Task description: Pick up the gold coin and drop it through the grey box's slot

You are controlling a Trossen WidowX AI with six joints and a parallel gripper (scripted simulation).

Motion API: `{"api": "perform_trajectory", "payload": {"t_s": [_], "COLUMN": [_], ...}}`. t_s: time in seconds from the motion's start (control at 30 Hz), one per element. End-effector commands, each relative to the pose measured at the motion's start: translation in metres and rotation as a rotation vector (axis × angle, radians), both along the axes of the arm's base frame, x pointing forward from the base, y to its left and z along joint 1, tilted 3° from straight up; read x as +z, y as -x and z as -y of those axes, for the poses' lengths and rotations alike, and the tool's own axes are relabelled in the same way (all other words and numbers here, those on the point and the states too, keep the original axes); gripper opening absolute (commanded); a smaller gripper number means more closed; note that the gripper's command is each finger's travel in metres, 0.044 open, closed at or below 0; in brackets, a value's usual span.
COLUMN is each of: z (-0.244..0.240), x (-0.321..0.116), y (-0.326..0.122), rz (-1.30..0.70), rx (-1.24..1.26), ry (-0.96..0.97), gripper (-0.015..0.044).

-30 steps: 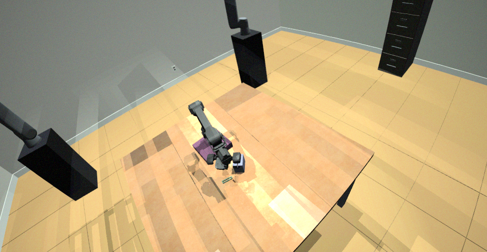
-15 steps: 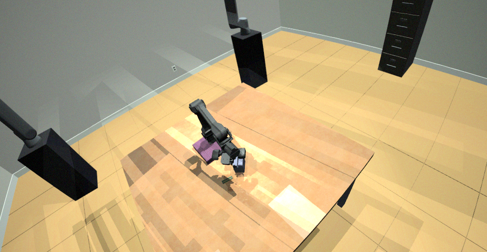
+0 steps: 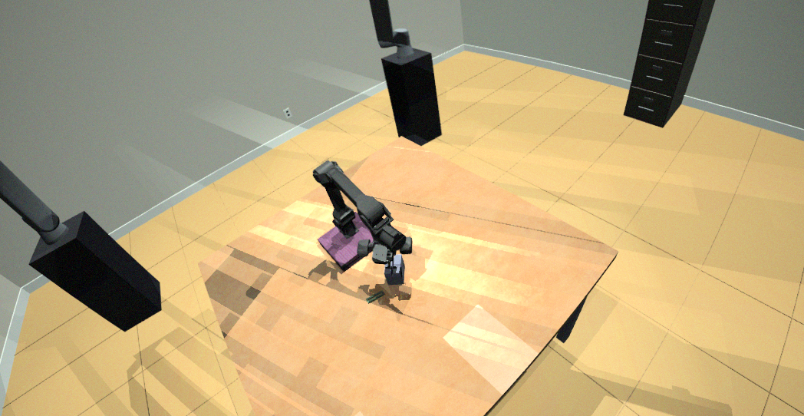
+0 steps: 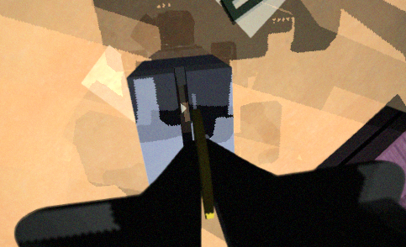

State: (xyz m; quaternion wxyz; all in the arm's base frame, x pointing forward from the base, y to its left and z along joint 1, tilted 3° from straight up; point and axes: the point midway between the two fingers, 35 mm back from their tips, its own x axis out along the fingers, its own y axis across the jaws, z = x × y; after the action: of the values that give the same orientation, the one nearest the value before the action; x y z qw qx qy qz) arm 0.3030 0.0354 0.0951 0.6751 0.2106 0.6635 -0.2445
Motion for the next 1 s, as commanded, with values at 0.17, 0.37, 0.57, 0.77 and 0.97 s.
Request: {"api": "perform_trajectory", "payload": {"t_s": [0.17,0.37,0.57,0.77,0.97], "z": [-0.0041,-0.0041,-0.0059,-0.0097,-0.0087], "x": [-0.0002,-0.0002,0.0001,0.001,0.0002], "y": [0.0016,0.0016,0.0024,0.0052,0.0039], "rz": [0.0,0.0,0.0,0.0,-0.001], "rx": [0.001,0.001,0.001,-0.008,-0.002], "ry": [-0.001,-0.001,-0.001,-0.001,-0.001], "gripper": [0.0,0.0,0.0,0.0,0.0]}}
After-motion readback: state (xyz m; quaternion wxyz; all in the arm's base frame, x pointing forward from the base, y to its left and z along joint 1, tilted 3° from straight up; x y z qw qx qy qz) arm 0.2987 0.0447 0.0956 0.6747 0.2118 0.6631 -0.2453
